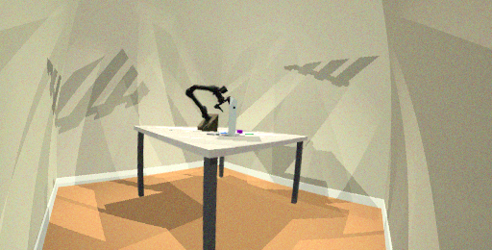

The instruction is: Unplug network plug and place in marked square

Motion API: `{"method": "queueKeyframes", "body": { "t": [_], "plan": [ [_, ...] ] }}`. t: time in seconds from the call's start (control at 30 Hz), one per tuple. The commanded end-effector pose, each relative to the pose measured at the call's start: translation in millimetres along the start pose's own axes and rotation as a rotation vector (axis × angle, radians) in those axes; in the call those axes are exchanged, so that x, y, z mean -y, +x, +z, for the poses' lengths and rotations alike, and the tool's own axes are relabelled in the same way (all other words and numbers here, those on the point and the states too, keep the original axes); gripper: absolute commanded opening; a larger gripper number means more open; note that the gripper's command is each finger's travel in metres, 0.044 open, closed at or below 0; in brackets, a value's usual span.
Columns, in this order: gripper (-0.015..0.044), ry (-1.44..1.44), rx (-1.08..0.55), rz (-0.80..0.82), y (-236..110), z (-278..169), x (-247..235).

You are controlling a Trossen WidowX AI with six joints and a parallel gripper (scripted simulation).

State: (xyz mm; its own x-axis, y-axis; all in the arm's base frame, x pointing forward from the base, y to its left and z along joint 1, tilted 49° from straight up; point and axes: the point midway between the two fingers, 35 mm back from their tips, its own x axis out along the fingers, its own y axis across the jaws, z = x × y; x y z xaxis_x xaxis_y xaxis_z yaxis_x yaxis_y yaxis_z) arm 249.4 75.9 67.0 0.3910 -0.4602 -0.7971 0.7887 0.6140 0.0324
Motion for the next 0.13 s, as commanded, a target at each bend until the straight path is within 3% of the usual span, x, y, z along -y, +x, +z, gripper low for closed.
{"method": "queueKeyframes", "body": {
  "t": [0.0, 0.1],
  "plan": [
    [0.0440, 0.001, 0.003, -0.002, 0.1, 0.2, 0.1],
    [0.0440, 0.001, 0.003, -0.002, 0.1, 0.2, 0.1]
  ]
}}
